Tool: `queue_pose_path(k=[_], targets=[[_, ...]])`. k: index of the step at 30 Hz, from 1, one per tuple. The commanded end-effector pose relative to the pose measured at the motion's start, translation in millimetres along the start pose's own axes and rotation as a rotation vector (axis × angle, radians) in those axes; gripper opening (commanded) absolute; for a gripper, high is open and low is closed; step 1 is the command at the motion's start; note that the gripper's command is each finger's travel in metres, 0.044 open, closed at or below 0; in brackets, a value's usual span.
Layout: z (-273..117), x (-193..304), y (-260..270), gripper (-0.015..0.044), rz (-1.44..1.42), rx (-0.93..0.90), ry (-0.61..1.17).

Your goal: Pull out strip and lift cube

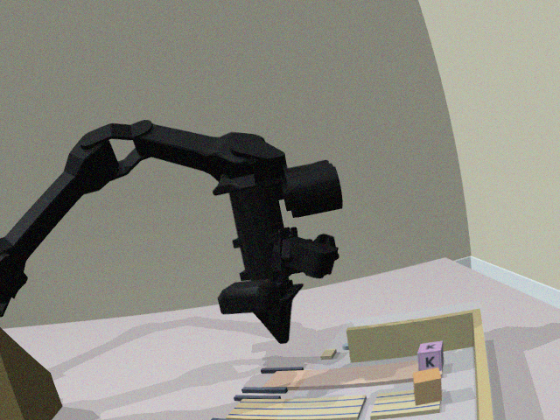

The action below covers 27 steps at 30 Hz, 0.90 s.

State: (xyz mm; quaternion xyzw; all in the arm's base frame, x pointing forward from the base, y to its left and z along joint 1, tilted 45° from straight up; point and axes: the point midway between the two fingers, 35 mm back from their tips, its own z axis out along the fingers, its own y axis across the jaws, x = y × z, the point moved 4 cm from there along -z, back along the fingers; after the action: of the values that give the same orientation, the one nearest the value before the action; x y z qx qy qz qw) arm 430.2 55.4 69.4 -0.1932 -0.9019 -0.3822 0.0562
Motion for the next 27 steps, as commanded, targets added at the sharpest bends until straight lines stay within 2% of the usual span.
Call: queue_pose_path(k=[1,27], targets=[[10.6,0.8,-3.9,0.0,0.012,0.009,0.008],[53.0,3.7,-1.9,0.0,0.012,0.006,0.01]])
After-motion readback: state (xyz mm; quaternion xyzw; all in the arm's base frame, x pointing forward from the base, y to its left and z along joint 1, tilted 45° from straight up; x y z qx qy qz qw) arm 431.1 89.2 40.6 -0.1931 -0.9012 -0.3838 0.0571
